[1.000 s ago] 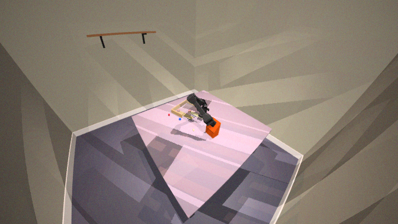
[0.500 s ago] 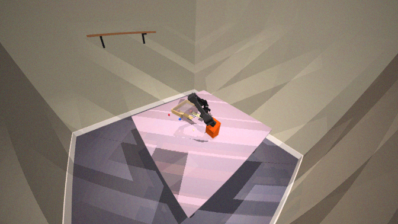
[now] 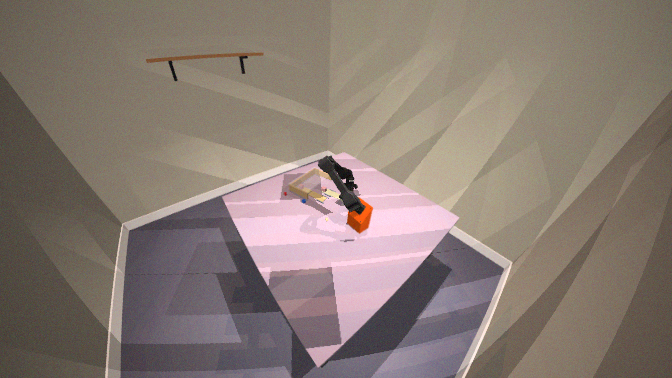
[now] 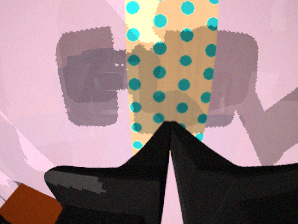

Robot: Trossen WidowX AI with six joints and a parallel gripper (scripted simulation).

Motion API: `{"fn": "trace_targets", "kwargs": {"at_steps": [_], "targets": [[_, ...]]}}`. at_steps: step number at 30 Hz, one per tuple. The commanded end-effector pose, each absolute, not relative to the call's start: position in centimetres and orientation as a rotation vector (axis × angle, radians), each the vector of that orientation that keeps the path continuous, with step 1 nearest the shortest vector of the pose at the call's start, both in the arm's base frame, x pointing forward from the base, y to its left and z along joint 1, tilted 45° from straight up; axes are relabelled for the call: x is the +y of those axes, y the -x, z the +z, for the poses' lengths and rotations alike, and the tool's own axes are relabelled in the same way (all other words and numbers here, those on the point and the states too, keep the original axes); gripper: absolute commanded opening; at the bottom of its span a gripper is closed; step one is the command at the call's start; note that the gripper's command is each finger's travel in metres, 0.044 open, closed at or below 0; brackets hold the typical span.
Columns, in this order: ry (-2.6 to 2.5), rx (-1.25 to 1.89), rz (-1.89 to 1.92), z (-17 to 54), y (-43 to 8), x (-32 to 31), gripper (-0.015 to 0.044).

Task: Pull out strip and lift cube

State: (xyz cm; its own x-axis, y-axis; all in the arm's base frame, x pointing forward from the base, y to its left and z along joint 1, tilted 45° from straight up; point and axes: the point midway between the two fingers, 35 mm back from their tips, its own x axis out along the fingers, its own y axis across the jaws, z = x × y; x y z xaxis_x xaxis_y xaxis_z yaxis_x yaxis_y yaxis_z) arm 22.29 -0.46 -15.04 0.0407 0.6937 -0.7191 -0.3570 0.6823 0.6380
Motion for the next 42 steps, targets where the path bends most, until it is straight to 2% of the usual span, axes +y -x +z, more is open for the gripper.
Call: {"fn": "trace_targets", "kwargs": {"at_steps": [1,32,37,42], "targets": [[-0.332,1.332,0.837,-15.3,-20.9,0.0,0.0000],[-0.332,1.332,0.837,-15.3,-20.9,0.0,0.0000],[-0.328,1.331,0.834,-12.3,-22.2,-3.3,0.0000],[-0.329,1.333,0.835,-12.1,-22.2,-3.4,0.0000]]}}
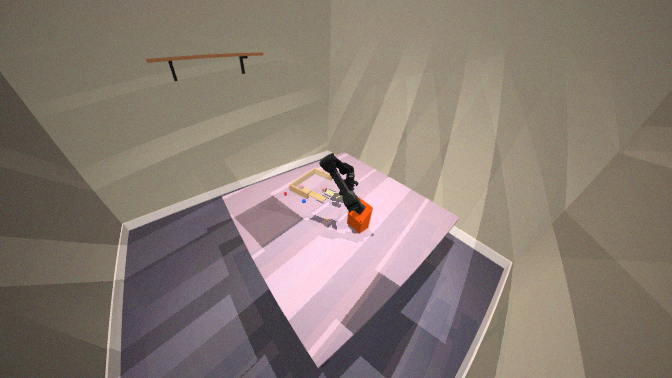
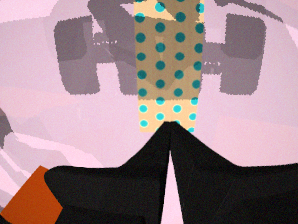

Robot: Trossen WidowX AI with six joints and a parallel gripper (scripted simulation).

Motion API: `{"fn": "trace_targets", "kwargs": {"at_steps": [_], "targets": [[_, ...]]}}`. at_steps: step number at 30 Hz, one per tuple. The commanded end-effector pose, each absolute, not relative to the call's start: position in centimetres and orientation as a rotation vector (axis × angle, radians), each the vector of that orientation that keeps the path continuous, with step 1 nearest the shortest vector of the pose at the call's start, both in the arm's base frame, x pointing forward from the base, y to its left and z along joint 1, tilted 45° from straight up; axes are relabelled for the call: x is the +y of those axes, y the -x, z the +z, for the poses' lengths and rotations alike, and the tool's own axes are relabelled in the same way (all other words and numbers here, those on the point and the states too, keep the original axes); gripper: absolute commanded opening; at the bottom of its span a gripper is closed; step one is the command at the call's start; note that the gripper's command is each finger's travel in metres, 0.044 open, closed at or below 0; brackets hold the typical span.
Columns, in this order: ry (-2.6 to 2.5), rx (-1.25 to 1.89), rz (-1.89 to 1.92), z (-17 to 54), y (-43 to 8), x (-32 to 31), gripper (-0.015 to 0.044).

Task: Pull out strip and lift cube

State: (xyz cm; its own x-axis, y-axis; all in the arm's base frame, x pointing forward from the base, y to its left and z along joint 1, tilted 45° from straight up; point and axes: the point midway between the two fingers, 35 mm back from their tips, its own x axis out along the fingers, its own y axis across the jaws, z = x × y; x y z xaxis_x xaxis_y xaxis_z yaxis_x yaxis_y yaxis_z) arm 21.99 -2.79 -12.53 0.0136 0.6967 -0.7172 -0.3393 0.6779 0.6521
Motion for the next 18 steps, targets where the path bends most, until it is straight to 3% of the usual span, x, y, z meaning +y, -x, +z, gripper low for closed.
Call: {"fn": "trace_targets", "kwargs": {"at_steps": [1,16,18], "targets": [[-0.317,1.326,0.845,-12.1,-22.4,-3.3,0.0026],[-0.232,1.271,0.915,-10.3,-27.6,-1.9,0.0420],[-0.232,1.270,0.915,-10.1,-28.2,-1.8,0.0440]]}}
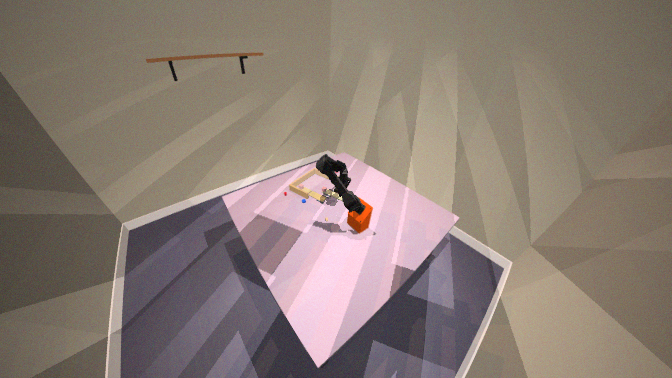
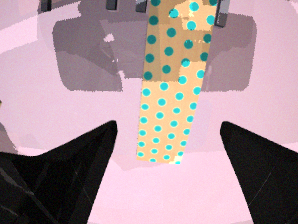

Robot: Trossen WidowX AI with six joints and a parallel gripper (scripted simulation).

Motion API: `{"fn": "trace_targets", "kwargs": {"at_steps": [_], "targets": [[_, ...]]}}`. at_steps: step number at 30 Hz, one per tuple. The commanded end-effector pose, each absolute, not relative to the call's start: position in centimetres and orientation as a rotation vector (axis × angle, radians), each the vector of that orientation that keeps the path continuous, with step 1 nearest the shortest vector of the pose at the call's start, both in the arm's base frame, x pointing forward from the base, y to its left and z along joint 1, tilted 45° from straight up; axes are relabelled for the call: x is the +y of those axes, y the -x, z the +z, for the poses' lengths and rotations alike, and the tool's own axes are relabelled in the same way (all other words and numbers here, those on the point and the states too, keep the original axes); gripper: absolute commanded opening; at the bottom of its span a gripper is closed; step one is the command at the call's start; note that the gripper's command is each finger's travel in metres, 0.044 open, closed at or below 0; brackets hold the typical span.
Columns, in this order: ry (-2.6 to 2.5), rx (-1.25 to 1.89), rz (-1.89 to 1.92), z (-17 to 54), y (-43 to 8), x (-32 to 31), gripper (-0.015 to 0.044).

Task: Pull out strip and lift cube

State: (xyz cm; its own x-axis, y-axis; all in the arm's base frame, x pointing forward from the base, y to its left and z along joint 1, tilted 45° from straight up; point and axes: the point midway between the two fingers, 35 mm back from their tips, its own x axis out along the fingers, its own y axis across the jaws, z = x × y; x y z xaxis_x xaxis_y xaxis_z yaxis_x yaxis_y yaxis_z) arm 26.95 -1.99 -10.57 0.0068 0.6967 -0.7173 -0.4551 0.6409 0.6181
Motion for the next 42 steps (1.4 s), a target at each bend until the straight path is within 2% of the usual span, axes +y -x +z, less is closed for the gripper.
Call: {"fn": "trace_targets", "kwargs": {"at_steps": [1,42], "targets": [[-0.232,1.270,0.915,-10.0,-28.6,-1.7,0.0440],[-0.230,1.263,0.917,-5.1,-40.8,0.5,0.0440]]}}
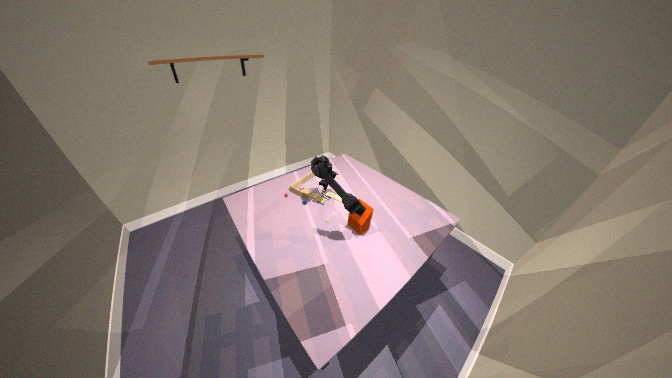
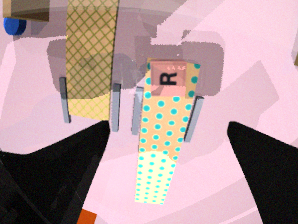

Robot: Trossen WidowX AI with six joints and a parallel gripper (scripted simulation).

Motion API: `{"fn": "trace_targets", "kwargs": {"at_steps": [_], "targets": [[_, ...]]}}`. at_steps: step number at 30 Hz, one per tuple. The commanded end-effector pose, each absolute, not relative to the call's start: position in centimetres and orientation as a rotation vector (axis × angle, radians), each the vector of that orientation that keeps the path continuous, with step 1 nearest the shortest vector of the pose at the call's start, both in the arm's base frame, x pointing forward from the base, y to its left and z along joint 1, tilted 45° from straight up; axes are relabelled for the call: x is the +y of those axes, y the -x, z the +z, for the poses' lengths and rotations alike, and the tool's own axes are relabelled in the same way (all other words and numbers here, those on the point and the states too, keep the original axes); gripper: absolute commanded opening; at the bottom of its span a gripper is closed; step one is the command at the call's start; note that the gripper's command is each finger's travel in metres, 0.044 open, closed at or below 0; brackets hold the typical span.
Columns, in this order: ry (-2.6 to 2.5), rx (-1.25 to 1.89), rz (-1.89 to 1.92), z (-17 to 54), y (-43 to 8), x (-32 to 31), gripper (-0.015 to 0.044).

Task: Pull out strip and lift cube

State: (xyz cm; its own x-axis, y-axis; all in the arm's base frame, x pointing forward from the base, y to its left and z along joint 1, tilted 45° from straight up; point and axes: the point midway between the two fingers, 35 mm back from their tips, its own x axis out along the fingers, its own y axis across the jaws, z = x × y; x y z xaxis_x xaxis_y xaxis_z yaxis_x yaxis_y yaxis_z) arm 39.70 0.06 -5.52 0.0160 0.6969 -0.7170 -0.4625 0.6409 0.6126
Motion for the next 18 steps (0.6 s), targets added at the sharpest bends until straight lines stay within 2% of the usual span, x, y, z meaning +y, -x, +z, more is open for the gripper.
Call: {"fn": "trace_targets", "kwargs": {"at_steps": [1,6,13,18], "targets": [[-0.230,1.262,0.917,-5.0,-41.1,0.6,0.0440],[-0.230,1.262,0.917,-4.5,-42.2,1.0,0.0440],[-0.230,1.262,0.917,-5.2,-42.3,1.6,0.0256],[-0.230,1.261,0.917,-5.8,-42.3,2.1,0.0250]]}}
